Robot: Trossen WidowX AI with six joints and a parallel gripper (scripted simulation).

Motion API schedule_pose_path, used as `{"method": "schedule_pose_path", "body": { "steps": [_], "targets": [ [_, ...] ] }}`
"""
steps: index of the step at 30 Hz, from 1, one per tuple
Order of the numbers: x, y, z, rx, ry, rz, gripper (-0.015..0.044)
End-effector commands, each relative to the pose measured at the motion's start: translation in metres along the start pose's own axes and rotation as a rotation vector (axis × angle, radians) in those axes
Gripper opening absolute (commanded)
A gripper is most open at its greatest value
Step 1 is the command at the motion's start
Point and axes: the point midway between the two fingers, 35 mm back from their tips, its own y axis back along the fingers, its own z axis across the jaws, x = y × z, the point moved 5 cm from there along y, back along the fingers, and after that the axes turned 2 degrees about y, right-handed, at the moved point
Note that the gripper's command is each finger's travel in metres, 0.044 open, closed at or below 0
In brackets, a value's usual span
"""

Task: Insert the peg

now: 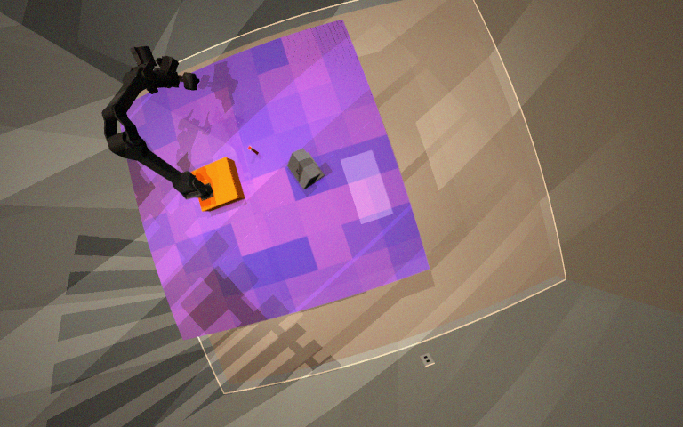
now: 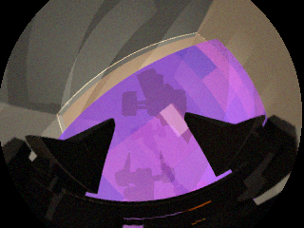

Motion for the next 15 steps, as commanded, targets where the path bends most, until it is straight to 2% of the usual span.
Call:
{"method": "schedule_pose_path", "body": {
  "steps": [1,15],
  "targets": [
    [0.002,0.0,-0.019,0.019,-0.001,0.027,0.044],
    [0.011,0.0,-0.093,0.093,-0.028,0.12,0.044]
  ]
}}
